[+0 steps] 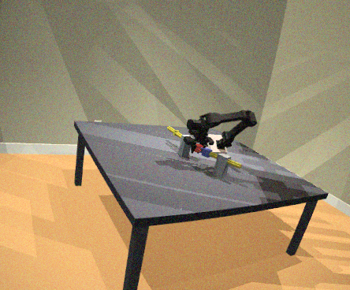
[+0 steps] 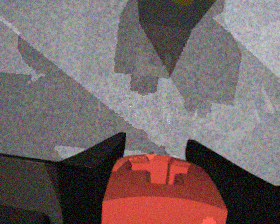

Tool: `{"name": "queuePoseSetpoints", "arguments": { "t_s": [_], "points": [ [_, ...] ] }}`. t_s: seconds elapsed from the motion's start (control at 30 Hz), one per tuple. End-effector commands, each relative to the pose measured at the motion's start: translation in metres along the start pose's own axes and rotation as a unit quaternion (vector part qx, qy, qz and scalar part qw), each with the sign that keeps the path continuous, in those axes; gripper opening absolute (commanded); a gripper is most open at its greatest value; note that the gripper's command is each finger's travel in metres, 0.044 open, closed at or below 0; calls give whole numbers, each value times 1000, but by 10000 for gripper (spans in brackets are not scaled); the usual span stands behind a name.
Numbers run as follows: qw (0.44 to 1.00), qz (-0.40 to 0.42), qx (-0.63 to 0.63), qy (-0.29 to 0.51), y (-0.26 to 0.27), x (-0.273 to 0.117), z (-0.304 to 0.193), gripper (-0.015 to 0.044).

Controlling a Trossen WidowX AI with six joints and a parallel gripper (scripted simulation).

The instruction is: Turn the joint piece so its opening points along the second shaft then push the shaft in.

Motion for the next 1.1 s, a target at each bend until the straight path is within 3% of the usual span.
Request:
{"name": "queuePoseSetpoints", "arguments": {
  "t_s": [0.0,0.7,0.87,0.97,1.07],
  "points": [
    [1000,-1,2,-2,0,0,0,0],
    [1000,0,0,0,0,0,0,0],
    [1000,0,0,0,0,0,0,131],
    [1000,0,0,0,0,0,0,147],
    [1000,0,0,0,0,0,0,226]
  ]
}}
Point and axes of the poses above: the point midway between the two fingers, 35 mm back from their tips, its own x axis out along the fingers, its own y axis across the jaws, z = x × y, the point moved 8 cm from there along -x, back along the fingers, and after that the axes turned 12 degrees about -x, right-handed, at the moved point
